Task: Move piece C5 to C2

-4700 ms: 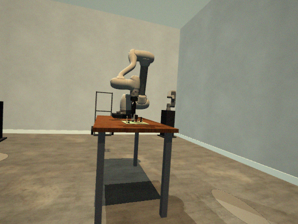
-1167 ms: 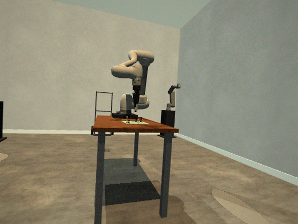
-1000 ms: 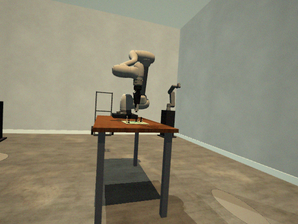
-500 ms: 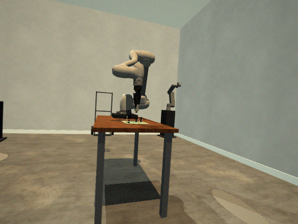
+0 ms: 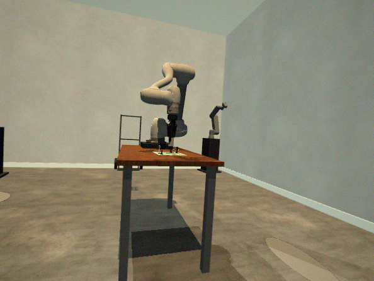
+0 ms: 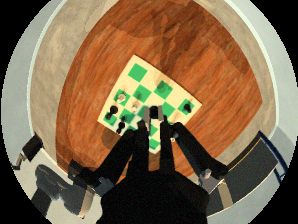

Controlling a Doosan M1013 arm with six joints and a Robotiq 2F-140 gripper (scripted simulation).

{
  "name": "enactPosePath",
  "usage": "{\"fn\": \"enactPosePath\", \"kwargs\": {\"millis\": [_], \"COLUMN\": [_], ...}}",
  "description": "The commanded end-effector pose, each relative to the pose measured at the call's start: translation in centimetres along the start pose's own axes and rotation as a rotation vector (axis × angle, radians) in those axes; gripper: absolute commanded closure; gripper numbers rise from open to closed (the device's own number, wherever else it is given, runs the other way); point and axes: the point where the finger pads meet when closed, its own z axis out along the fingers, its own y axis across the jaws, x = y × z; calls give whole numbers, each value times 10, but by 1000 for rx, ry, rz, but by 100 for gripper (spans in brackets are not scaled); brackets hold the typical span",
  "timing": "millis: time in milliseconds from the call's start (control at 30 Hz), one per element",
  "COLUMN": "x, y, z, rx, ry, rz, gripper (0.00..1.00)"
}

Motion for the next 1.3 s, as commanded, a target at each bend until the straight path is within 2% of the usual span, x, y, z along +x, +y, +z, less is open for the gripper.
{"fn": "enactPosePath", "kwargs": {"millis": [0, 200, 367, 1267], "x": [0, 0, 0, 0], "y": [0, 0, 0, 0], "z": [12, 34, 42, 43], "rx": [0, 0, 0, 0], "ry": [0, 0, 0, 0], "rz": [0, 0, 0, 0], "gripper": [100, 100, 100, 100]}}
